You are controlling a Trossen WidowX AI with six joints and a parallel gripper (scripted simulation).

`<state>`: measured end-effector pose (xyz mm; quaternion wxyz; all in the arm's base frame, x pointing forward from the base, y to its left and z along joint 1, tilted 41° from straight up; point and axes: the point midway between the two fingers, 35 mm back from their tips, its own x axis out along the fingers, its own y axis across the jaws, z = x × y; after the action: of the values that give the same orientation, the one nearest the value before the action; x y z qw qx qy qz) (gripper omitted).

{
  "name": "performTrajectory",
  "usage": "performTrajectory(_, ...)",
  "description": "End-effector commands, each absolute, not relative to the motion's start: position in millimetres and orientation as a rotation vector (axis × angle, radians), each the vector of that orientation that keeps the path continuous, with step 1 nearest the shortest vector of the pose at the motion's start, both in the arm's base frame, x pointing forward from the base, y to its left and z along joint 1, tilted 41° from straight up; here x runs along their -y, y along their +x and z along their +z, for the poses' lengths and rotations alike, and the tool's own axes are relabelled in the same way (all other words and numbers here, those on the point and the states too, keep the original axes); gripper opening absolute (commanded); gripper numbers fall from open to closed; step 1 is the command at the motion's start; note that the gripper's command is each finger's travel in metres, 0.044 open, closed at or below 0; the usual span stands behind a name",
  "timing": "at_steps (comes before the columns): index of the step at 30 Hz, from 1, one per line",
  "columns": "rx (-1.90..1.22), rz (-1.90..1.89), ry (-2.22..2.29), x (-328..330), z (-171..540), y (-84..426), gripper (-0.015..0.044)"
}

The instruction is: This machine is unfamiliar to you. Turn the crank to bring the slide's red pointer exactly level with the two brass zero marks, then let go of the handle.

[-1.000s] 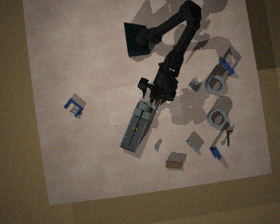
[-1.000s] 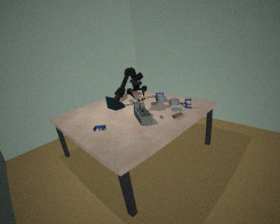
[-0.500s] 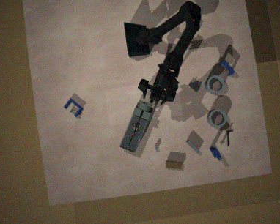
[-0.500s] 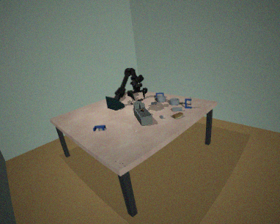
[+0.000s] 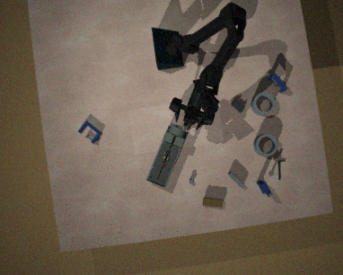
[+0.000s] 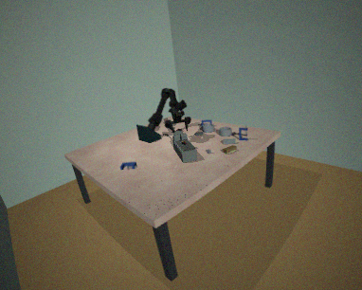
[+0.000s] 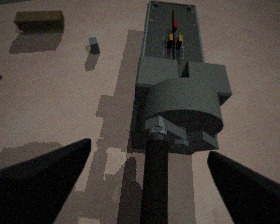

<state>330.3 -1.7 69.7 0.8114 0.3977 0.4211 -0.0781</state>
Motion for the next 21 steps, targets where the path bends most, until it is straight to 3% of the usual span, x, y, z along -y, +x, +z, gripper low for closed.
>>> performTrajectory(1,-0.913,-0.175,0.853,-3.1,59.8,327.2,0.0440)
performTrajectory(9,-0.912,-0.175,0.854,-8.7,53.7,326.2,0.0440)
performTrajectory(21,-0.912,-0.175,0.854,-8.7,53.7,326.2,0.0125)
